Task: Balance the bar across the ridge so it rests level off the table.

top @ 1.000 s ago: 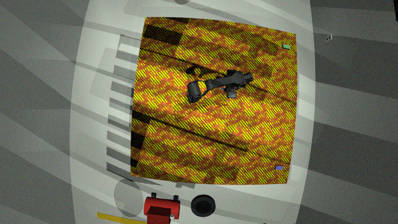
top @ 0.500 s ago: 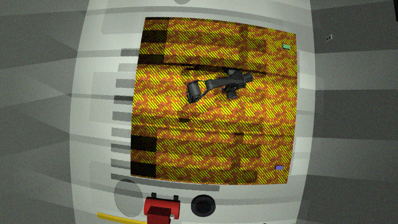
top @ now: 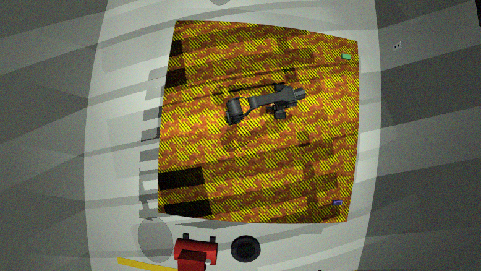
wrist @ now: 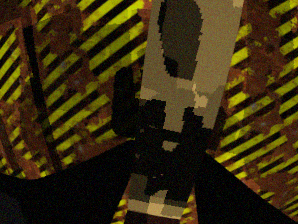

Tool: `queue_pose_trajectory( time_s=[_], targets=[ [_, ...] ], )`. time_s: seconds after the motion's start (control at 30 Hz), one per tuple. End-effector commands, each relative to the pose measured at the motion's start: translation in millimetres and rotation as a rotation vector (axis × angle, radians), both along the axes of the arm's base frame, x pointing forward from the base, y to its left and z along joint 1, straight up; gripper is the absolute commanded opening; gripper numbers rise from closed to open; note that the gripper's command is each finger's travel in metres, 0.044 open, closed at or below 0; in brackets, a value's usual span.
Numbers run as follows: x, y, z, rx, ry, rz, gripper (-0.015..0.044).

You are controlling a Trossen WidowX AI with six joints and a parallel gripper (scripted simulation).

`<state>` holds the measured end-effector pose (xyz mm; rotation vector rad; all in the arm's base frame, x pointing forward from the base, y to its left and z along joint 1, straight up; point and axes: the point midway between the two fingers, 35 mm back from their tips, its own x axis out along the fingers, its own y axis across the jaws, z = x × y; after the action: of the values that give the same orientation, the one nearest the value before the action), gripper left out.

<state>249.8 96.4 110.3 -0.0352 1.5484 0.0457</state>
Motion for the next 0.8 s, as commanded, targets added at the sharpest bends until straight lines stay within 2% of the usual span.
queue_pose_trajectory(
  time_s=[0.0, 0.77],
  targets=[
    [0.1, 0.2, -0.7, 0.001, 0.001, -0.003, 0.0000],
    [0.0, 0.3, -2.6, 0.001, 0.001, -0.003, 0.0000]
  ],
)
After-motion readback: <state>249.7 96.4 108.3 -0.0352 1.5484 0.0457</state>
